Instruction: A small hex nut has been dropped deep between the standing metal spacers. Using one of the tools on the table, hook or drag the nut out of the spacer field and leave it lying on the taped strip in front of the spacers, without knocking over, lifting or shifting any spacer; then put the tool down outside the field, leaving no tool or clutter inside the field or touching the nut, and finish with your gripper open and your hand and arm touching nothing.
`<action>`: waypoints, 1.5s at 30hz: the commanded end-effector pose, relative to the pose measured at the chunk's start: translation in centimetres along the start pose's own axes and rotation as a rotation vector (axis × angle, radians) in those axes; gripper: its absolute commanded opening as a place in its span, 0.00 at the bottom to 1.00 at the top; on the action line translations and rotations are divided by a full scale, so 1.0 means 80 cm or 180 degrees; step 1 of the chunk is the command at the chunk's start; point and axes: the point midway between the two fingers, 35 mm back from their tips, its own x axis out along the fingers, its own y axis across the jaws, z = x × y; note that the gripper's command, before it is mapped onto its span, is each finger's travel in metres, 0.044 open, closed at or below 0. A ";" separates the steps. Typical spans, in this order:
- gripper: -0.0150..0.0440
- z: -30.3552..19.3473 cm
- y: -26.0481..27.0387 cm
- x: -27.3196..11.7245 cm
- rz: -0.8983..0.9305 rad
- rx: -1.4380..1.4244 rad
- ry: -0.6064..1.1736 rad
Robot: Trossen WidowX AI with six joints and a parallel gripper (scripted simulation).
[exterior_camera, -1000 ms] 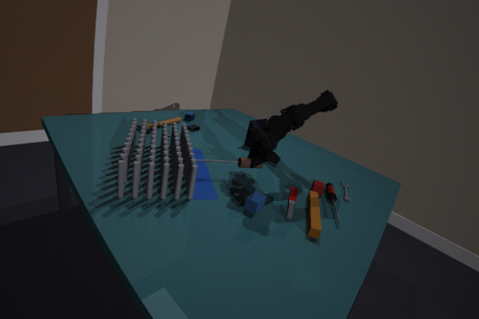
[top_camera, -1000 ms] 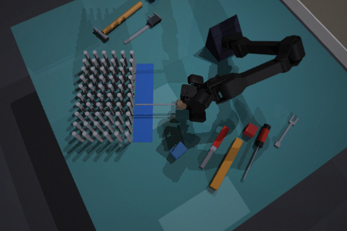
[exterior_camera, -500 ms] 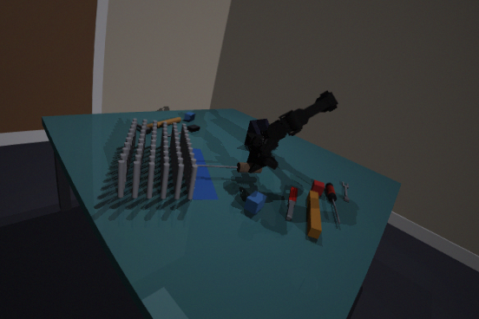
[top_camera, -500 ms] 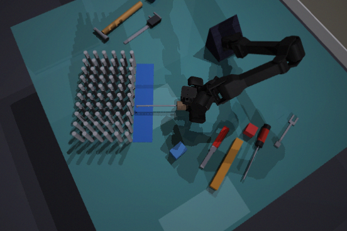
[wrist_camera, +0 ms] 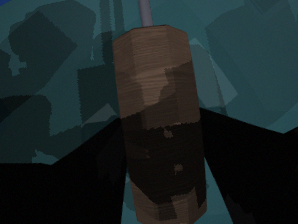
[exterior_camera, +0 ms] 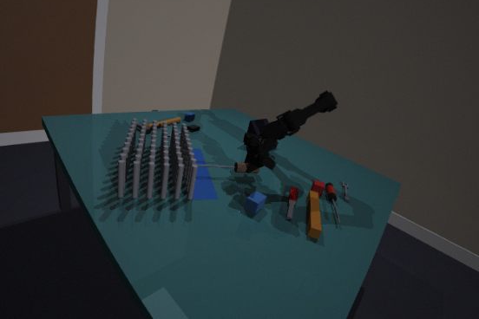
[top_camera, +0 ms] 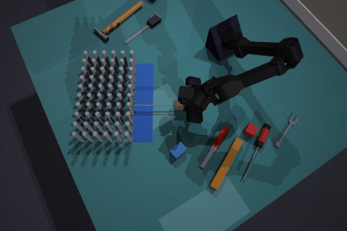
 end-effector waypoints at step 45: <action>0.25 0.039 0.005 0.014 0.0024 -0.0033 -0.0028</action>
